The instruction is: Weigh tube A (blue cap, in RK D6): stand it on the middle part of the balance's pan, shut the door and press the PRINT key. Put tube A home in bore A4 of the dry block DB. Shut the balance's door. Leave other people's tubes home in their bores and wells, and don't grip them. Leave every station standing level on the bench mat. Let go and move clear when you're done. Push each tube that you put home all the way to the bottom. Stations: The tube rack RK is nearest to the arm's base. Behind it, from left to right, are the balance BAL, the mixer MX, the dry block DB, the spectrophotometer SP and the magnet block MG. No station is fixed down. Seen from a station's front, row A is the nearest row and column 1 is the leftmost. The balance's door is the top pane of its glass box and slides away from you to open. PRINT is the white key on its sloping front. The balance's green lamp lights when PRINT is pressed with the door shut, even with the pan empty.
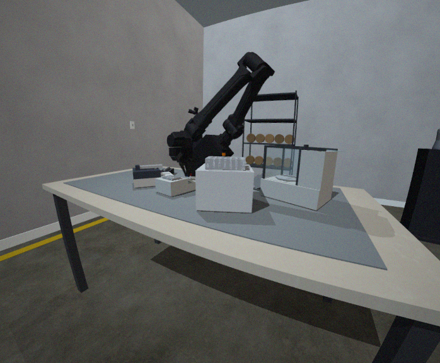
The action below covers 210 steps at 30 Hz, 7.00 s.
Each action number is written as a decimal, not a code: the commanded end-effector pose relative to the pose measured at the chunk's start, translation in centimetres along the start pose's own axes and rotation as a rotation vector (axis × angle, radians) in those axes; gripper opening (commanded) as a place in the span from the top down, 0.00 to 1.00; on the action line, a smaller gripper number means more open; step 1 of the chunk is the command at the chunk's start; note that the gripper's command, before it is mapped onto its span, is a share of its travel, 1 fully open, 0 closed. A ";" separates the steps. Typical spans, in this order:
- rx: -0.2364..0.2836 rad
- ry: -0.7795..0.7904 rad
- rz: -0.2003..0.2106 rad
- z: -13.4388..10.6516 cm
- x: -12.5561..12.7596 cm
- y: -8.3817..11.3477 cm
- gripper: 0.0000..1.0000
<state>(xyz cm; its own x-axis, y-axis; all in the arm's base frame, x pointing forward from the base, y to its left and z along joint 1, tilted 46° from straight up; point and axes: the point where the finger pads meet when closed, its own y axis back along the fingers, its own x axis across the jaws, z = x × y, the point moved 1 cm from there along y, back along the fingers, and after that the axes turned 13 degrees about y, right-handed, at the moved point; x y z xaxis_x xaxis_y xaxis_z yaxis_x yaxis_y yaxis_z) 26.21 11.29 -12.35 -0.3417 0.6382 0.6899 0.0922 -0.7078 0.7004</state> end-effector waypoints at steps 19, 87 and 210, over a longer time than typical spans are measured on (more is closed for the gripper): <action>-0.009 0.019 -0.002 0.5 0.7 0.0 0.91; -0.009 0.019 -0.001 0.6 1.1 0.0 0.91; -0.031 0.020 -0.018 1.5 -0.8 6.9 0.91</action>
<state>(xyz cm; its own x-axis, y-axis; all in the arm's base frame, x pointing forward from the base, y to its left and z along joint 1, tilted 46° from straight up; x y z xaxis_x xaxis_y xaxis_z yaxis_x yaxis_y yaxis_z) 26.79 7.37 -8.41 -0.3376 0.6402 0.6901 0.0905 -0.7077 0.7007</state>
